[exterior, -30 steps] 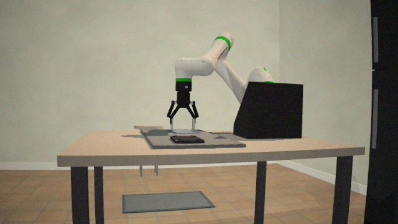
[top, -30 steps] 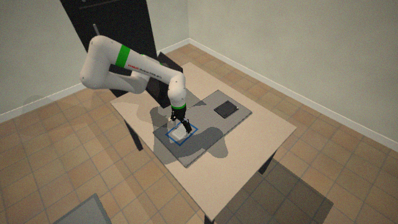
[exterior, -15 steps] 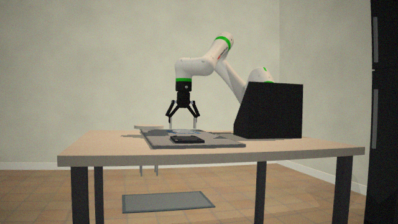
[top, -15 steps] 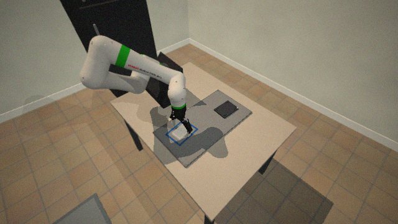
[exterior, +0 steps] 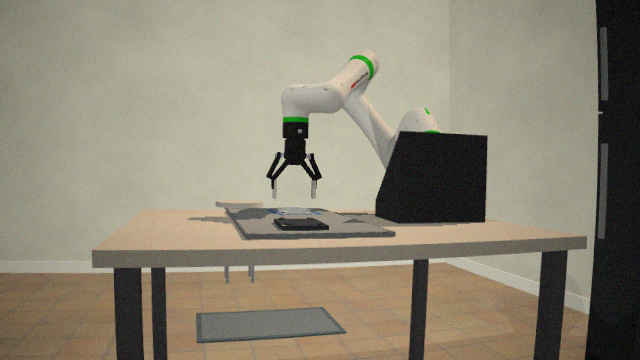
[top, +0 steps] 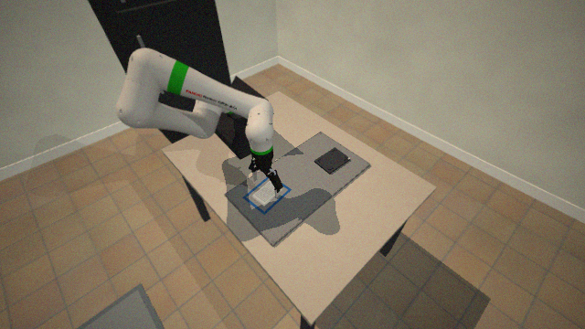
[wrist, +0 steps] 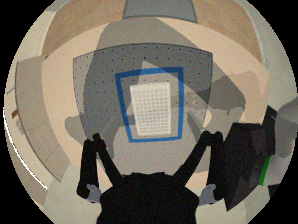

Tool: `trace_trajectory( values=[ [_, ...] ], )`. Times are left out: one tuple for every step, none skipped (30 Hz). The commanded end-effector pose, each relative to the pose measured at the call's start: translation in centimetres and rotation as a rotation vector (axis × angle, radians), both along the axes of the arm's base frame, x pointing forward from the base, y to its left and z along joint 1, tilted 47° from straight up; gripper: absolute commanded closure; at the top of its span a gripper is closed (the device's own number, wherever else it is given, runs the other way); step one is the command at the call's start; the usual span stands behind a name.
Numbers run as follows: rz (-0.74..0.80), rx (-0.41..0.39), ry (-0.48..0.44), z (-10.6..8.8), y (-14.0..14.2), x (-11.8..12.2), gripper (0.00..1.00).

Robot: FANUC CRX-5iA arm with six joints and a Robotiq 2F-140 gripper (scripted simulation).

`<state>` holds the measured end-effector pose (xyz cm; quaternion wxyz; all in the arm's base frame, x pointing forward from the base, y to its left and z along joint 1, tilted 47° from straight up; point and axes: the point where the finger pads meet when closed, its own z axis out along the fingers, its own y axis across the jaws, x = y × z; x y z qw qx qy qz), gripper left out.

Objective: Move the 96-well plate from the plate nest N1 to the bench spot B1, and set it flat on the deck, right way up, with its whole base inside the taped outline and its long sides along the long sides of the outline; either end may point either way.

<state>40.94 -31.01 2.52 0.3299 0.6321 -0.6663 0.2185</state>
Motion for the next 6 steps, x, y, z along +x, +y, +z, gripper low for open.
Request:
trace_trajectory(
  values=[
    [0.000,0.000,0.000,0.30,0.31,0.08,0.00],
    [0.000,0.000,0.000,0.30,0.31,0.08,0.00],
    [0.000,0.000,0.000,0.30,0.31,0.08,0.00],
    [0.000,0.000,0.000,0.30,0.31,0.08,0.00],
    [0.000,0.000,0.000,0.30,0.31,0.08,0.00],
    [0.000,0.000,0.000,0.30,0.31,0.08,0.00]
  ],
)
